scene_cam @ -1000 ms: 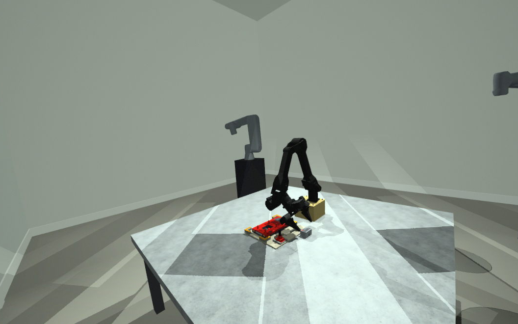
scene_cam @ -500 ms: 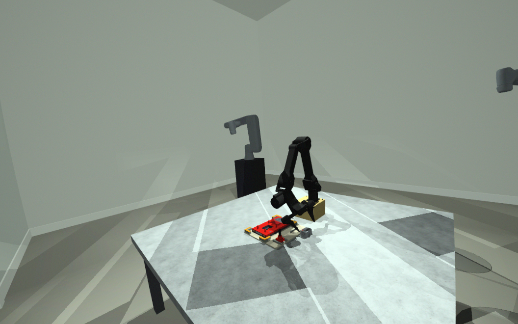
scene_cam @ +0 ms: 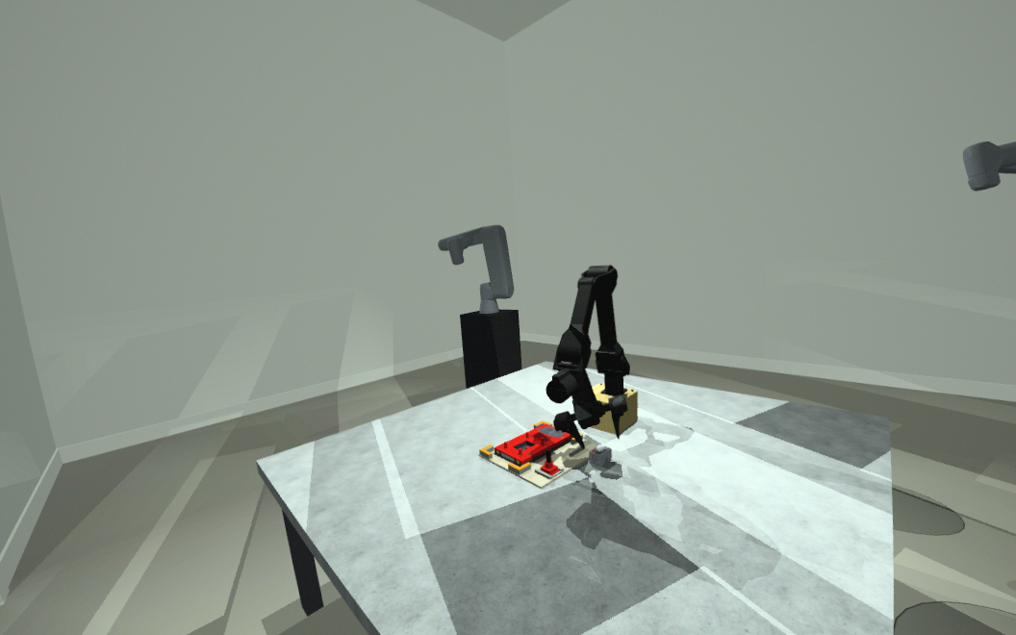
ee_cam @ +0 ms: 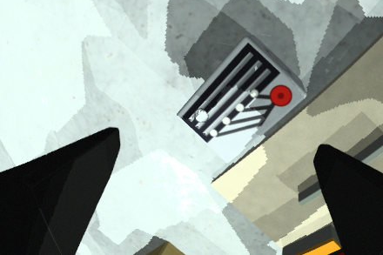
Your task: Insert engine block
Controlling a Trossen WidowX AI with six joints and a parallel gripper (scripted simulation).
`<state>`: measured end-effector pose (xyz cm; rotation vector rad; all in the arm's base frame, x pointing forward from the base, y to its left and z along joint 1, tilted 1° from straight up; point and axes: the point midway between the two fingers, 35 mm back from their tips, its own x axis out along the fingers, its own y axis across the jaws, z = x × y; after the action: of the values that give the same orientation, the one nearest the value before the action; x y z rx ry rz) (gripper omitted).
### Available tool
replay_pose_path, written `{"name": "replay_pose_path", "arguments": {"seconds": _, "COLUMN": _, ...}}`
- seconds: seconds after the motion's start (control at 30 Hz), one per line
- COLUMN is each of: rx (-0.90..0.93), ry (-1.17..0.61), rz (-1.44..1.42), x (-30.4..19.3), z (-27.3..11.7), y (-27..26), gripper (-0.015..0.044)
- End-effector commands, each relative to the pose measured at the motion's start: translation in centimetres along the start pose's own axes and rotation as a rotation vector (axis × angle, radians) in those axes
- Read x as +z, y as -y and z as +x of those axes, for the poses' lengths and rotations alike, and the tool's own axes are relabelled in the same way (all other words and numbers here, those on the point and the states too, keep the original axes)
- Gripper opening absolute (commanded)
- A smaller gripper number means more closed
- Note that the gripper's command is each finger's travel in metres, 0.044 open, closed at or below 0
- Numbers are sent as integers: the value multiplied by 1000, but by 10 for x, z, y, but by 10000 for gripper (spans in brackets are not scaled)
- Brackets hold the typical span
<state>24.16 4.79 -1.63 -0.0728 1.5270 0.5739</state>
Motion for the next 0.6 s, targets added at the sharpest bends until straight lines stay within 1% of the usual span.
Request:
{"name": "replay_pose_path", "arguments": {"seconds": 0.0, "rx": -77, "ry": -12, "rz": 133, "x": 4, "z": -5, "y": -1, "gripper": 440}}
{"name": "replay_pose_path", "arguments": {"seconds": 0.23, "rx": -189, "ry": -7, "rz": 337, "x": 7, "z": -12, "y": -5, "gripper": 440}}
{"name": "replay_pose_path", "arguments": {"seconds": 0.47, "rx": -298, "ry": 40, "rz": 541, "x": 13, "z": -20, "y": -8, "gripper": 440}}
{"name": "replay_pose_path", "arguments": {"seconds": 0.57, "rx": -320, "ry": 55, "rz": 583, "x": 14, "z": -22, "y": -9, "gripper": 440}}
